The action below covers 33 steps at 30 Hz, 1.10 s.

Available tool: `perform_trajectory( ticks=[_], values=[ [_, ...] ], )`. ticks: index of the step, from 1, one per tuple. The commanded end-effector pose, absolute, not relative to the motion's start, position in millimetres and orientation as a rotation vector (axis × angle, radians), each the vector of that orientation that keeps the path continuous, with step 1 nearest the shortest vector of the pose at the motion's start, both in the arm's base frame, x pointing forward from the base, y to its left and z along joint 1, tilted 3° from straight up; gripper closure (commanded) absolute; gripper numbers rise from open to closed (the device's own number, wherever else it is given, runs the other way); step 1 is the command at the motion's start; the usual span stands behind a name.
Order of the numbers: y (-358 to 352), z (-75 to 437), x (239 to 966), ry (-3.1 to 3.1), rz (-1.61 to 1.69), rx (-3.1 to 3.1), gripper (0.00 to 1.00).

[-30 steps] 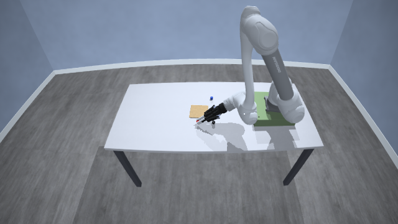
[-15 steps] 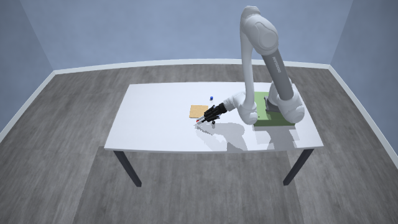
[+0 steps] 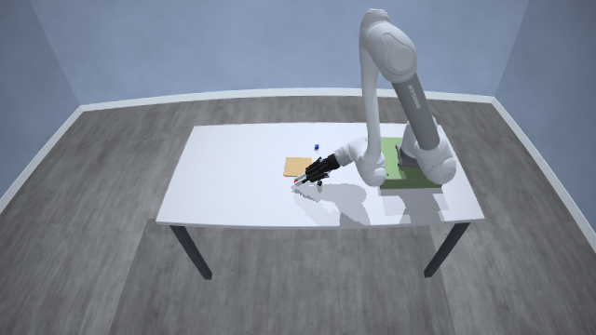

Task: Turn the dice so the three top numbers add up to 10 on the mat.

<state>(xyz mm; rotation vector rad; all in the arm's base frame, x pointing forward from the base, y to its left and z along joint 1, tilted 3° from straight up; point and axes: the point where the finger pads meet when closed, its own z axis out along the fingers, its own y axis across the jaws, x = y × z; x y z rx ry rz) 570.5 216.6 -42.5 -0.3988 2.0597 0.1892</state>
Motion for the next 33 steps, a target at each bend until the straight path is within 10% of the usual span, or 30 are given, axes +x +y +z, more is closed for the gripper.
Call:
perform_trajectory(
  ticks=[1, 33],
  values=[
    [217, -43, 570, 2.060, 0.189, -0.399, 0.91],
    [216, -54, 570, 2.060, 0.189, -0.399, 0.91]
  ],
)
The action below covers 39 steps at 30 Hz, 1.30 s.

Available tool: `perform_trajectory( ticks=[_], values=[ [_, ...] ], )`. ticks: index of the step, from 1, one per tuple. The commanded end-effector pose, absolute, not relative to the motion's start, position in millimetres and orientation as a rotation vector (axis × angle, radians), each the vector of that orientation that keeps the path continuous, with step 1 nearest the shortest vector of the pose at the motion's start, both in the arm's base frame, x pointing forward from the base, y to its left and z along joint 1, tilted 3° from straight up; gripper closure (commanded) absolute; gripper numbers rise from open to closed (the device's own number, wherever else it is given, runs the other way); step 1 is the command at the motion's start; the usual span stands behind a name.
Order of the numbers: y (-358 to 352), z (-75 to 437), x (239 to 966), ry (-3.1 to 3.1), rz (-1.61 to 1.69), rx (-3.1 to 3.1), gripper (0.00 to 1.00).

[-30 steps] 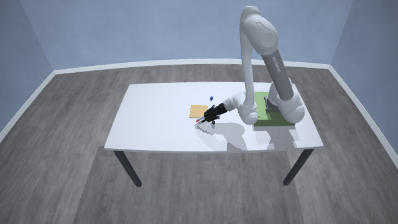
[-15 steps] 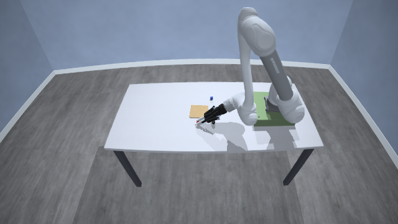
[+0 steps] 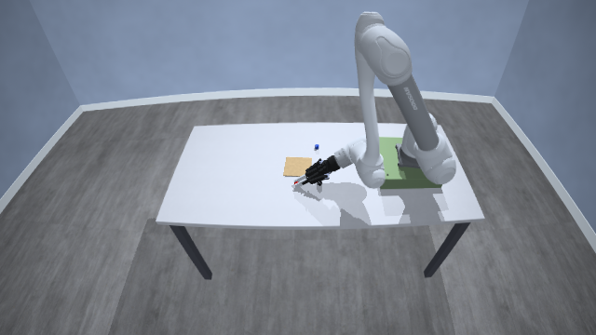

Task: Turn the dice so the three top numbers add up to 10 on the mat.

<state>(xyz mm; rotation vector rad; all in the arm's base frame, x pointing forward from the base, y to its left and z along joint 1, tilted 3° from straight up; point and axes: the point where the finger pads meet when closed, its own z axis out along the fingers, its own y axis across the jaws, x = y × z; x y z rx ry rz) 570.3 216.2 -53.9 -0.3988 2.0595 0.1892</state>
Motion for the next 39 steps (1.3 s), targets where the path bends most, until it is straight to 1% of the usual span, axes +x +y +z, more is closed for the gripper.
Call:
perform_trajectory(
  ticks=[1, 27, 28, 32, 33, 35, 36, 38, 39],
  values=[
    [216.2, -53.9, 570.3, 2.060, 0.189, -0.399, 0.91],
    [216.2, -53.9, 570.3, 2.060, 0.189, -0.399, 0.91],
    [216.2, -53.9, 570.3, 2.060, 0.189, -0.399, 0.88],
    [216.2, -53.9, 570.3, 2.060, 0.189, -0.399, 0.88],
    [216.2, -53.9, 570.3, 2.060, 0.189, -0.399, 0.86],
    [216.2, -53.9, 570.3, 2.060, 0.189, -0.399, 0.86],
    [216.2, -53.9, 570.3, 2.060, 0.189, -0.399, 0.83],
    [216.2, -53.9, 570.3, 2.060, 0.189, -0.399, 0.83],
    [216.2, -53.9, 570.3, 2.060, 0.189, -0.399, 0.81]
  ],
)
